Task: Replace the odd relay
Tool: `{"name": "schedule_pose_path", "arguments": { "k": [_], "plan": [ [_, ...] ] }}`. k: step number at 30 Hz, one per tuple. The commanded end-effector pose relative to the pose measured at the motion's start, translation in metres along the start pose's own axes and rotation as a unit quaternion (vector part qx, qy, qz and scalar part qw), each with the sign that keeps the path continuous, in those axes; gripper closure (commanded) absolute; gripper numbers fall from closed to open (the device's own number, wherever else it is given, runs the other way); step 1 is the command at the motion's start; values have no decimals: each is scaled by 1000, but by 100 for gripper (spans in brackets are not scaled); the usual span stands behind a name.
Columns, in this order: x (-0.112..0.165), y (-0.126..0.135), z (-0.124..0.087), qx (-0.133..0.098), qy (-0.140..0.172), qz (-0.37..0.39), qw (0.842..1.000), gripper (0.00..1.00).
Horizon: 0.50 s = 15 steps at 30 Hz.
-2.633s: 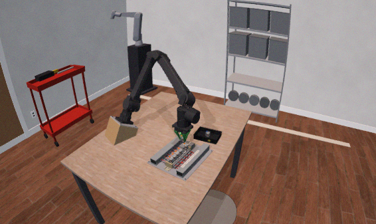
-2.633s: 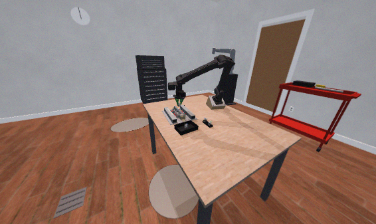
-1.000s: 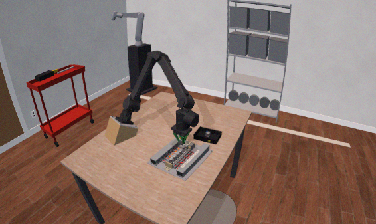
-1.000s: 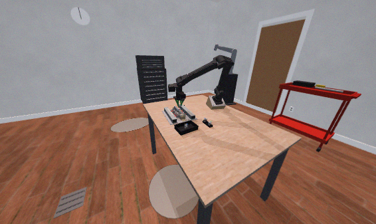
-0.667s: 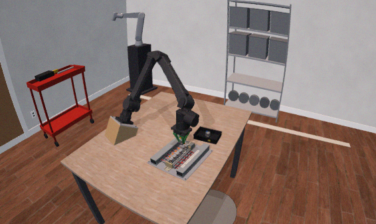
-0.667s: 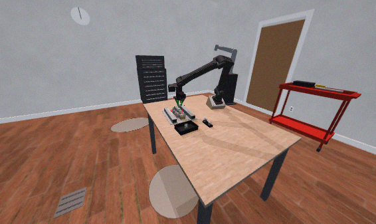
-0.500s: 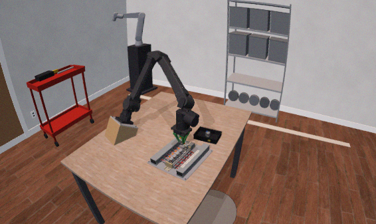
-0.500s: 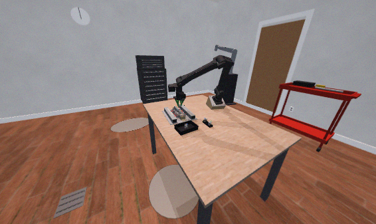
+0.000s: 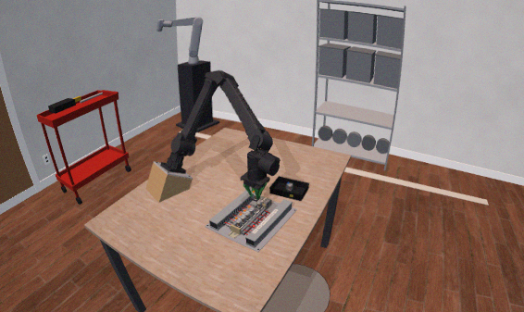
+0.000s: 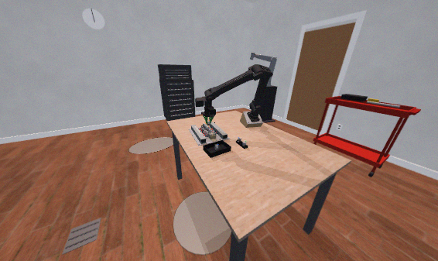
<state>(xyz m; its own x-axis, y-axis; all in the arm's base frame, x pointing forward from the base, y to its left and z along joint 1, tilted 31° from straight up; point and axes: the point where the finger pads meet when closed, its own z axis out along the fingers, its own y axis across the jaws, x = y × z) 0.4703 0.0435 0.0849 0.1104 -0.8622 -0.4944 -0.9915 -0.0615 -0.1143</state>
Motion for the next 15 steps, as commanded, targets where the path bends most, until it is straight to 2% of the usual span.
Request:
{"name": "schedule_pose_path", "arguments": {
  "k": [1,15],
  "plan": [
    [-9,-11,-5,10,-1,-7,1000,100],
    [-8,-7,-1,3,-2,-4,1000,100]
  ]
}}
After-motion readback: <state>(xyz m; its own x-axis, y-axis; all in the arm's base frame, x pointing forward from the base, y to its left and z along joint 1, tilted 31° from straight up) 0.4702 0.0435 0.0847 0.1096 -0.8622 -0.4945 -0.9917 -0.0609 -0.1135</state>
